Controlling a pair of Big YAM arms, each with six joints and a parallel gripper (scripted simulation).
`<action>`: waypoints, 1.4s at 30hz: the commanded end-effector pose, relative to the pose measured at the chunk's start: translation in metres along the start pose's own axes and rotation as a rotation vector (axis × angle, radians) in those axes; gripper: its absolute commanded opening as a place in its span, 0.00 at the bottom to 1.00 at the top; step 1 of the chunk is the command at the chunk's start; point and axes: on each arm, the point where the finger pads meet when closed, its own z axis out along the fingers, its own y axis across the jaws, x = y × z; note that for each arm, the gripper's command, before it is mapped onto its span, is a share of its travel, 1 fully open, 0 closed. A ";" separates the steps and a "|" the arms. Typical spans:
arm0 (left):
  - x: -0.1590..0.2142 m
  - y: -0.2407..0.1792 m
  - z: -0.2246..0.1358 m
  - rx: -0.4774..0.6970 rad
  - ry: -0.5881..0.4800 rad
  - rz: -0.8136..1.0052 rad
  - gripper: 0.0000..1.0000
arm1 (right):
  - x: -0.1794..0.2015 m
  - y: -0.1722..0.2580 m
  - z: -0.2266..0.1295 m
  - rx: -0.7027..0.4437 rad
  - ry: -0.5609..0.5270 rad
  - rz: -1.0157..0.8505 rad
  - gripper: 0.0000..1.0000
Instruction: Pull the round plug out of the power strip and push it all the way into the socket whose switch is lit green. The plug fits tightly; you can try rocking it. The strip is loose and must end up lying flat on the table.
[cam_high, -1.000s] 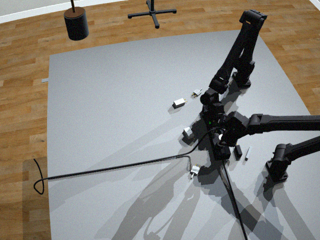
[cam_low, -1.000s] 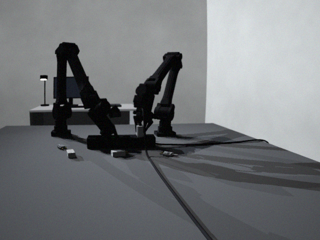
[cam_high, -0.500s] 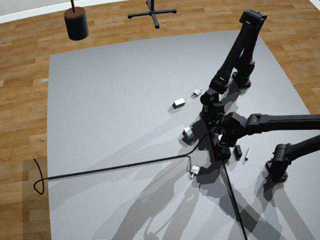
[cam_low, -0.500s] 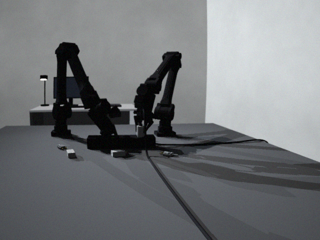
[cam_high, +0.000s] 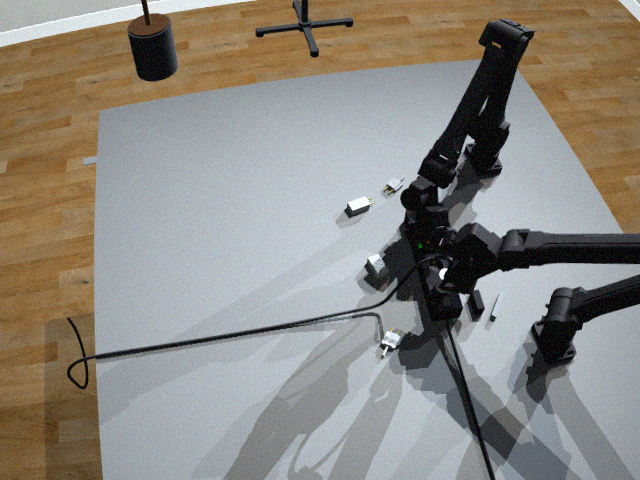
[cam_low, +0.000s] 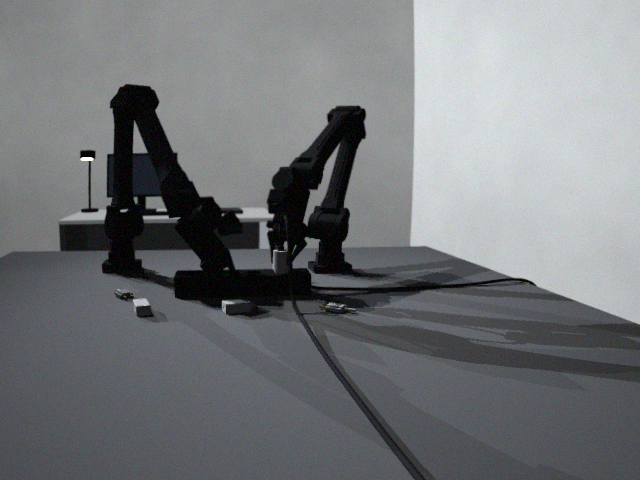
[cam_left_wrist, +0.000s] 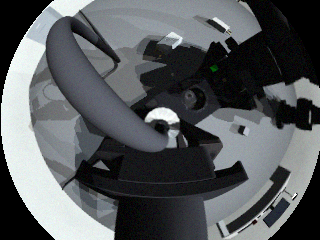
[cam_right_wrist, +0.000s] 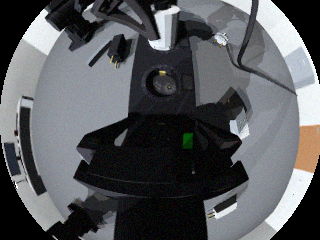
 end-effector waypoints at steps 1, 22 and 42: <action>-0.070 0.008 -0.023 0.021 -0.080 -0.015 0.33 | 0.040 0.007 0.015 -0.030 0.091 0.085 0.73; -0.073 0.006 -0.031 -0.001 -0.147 -0.012 0.33 | 0.044 0.008 0.018 -0.035 0.101 0.092 0.73; -0.072 0.000 -0.035 -0.017 -0.187 0.009 0.33 | 0.052 0.013 0.020 -0.048 0.114 0.100 0.73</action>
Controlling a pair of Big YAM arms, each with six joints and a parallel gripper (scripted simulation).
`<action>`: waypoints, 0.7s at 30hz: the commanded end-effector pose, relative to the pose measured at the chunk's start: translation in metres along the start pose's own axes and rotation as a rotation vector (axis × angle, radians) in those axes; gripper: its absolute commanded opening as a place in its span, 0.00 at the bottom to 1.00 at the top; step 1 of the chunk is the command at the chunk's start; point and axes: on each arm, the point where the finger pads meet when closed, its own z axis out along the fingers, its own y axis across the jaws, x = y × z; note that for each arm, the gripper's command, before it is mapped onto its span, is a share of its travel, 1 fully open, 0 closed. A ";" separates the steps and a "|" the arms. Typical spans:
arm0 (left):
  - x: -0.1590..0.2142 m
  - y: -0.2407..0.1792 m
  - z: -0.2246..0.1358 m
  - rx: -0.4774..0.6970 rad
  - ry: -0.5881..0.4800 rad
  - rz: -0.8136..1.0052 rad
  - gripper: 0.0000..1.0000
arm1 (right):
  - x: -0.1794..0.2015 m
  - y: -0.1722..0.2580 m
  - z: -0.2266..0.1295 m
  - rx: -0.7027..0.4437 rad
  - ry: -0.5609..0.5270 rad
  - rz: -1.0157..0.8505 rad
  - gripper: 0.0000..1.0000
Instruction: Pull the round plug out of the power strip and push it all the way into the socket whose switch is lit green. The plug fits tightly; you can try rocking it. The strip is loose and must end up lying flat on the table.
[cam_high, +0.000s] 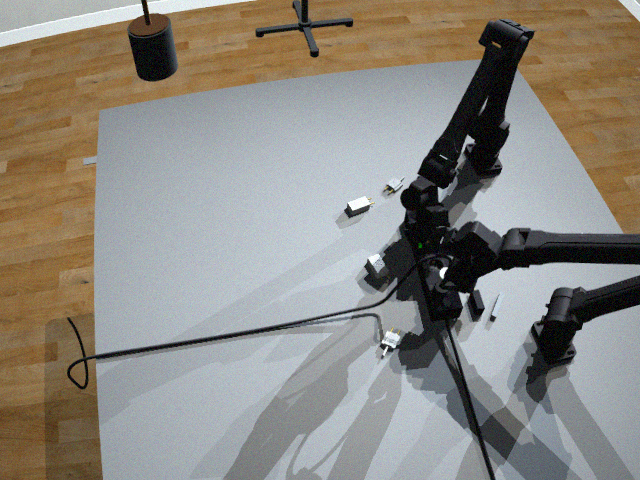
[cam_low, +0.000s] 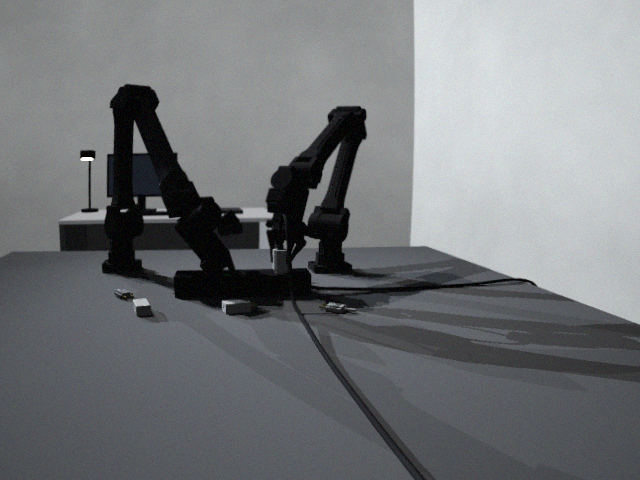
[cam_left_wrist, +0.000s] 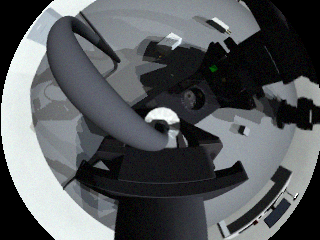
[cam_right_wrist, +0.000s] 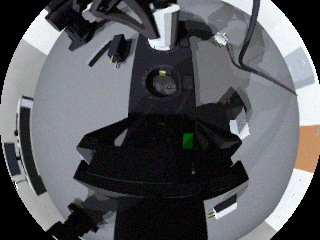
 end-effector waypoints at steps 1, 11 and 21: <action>-0.071 0.005 -0.032 -0.001 -0.165 -0.011 0.33 | 0.053 0.016 0.018 -0.048 0.113 0.100 0.73; -0.064 0.007 -0.019 0.047 -0.050 -0.023 0.33 | 0.039 0.005 0.015 -0.029 0.087 0.086 0.73; -0.065 0.002 -0.031 -0.014 -0.184 0.000 0.33 | 0.041 0.007 0.016 -0.031 0.094 0.086 0.73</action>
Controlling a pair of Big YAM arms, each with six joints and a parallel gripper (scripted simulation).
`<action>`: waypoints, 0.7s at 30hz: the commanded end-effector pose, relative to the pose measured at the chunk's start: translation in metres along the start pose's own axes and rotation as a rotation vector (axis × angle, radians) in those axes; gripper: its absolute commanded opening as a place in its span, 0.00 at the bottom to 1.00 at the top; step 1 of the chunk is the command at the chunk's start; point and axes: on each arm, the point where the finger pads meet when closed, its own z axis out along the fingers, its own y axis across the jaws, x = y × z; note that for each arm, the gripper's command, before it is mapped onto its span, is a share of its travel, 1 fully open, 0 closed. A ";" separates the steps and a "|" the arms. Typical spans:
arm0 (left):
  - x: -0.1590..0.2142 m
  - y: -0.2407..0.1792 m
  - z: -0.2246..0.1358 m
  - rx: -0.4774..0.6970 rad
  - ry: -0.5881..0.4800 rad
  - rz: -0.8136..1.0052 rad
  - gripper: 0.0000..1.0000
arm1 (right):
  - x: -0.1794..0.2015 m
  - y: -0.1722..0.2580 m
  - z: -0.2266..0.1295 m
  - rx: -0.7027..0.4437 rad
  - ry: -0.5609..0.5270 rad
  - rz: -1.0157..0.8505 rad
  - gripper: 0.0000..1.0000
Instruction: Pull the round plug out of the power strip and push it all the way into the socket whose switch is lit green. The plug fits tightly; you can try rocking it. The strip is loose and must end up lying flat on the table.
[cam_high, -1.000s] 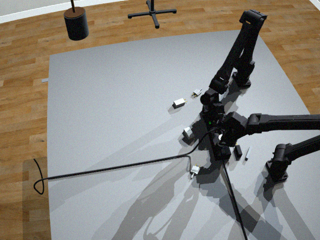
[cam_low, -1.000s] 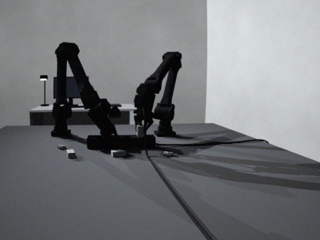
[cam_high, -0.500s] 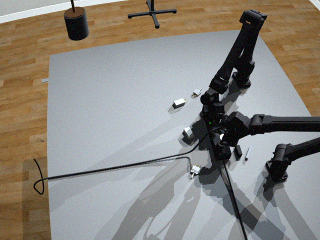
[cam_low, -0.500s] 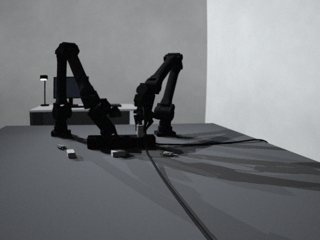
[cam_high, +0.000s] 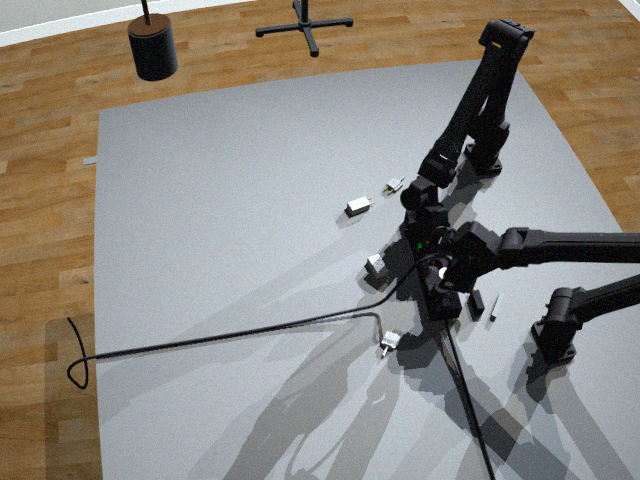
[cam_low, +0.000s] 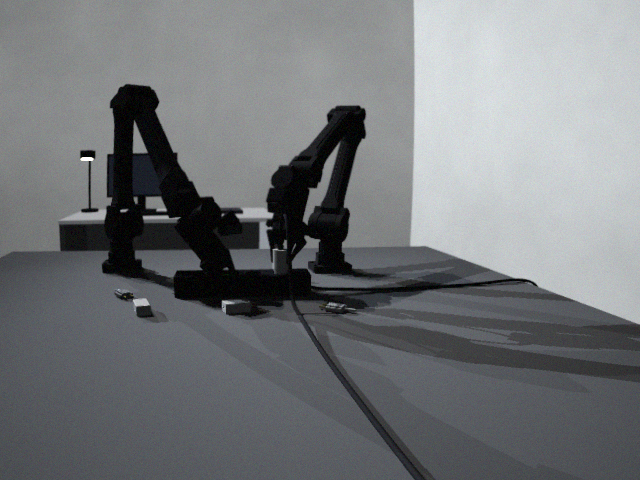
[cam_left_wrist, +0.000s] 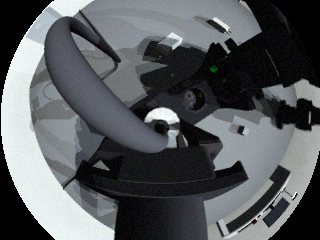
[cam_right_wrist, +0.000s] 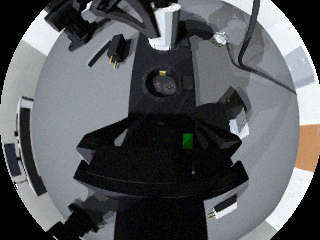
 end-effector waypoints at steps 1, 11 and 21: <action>-0.070 0.000 -0.034 -0.015 -0.196 0.006 0.33 | 0.043 0.009 0.019 -0.039 0.099 0.086 0.73; -0.066 0.008 -0.021 0.042 -0.055 -0.022 0.33 | 0.038 0.006 0.015 -0.031 0.085 0.079 0.73; -0.057 -0.002 -0.030 -0.022 -0.199 0.015 0.33 | 0.050 0.015 0.016 -0.045 0.106 0.092 0.73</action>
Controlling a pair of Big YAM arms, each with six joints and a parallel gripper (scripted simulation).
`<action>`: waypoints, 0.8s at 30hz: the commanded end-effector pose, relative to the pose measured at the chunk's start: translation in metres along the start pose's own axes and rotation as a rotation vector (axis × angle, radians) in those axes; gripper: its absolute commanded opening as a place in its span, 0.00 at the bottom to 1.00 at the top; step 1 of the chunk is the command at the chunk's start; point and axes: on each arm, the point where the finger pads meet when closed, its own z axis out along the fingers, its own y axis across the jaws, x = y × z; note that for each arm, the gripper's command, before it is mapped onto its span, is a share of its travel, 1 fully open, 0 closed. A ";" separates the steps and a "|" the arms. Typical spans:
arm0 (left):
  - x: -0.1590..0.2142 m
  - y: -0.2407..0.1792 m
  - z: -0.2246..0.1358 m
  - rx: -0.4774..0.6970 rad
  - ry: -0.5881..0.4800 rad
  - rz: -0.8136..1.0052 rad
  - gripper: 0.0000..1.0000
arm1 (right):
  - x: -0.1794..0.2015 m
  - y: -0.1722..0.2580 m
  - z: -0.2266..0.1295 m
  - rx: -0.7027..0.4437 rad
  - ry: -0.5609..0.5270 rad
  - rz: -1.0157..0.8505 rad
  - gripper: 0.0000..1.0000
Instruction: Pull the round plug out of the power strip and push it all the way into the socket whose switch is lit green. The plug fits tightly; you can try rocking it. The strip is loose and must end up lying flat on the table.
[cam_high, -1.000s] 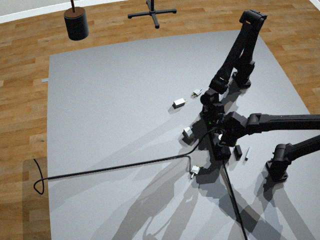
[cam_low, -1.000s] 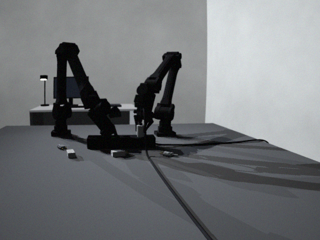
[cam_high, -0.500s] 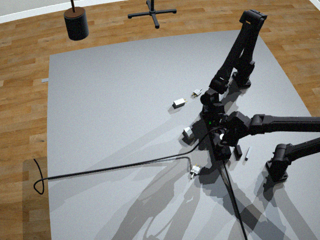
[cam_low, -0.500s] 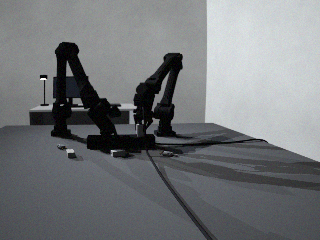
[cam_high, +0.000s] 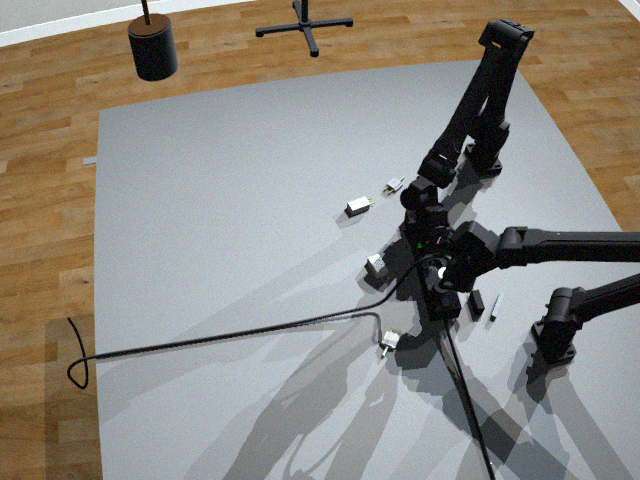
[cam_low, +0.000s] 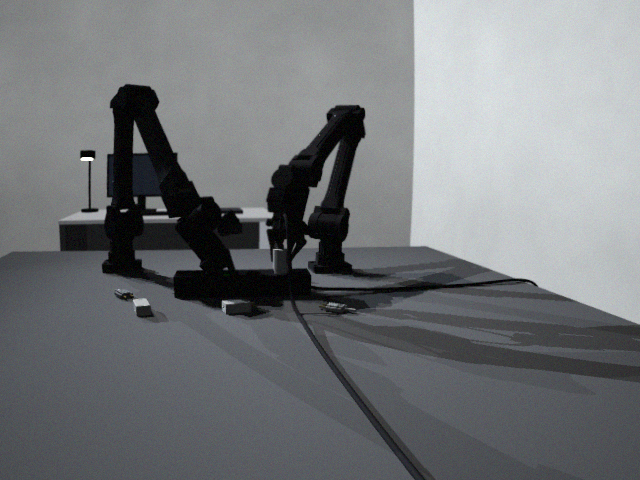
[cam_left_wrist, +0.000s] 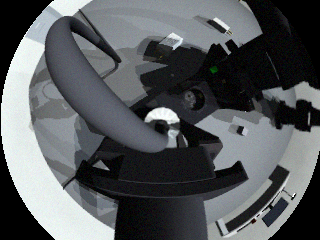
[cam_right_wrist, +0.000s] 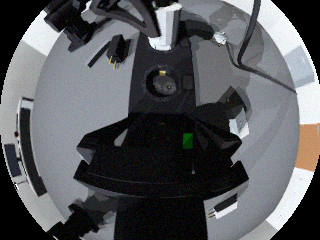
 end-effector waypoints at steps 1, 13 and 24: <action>-0.060 -0.002 -0.031 -0.024 -0.202 0.015 0.33 | 0.050 0.016 0.016 -0.046 0.107 0.089 0.73; -0.060 0.004 -0.021 0.037 -0.068 -0.010 0.33 | 0.037 0.006 0.014 -0.031 0.084 0.076 0.73; -0.054 -0.005 -0.040 -0.026 -0.179 0.027 0.33 | 0.019 -0.001 0.008 -0.007 0.045 0.040 0.73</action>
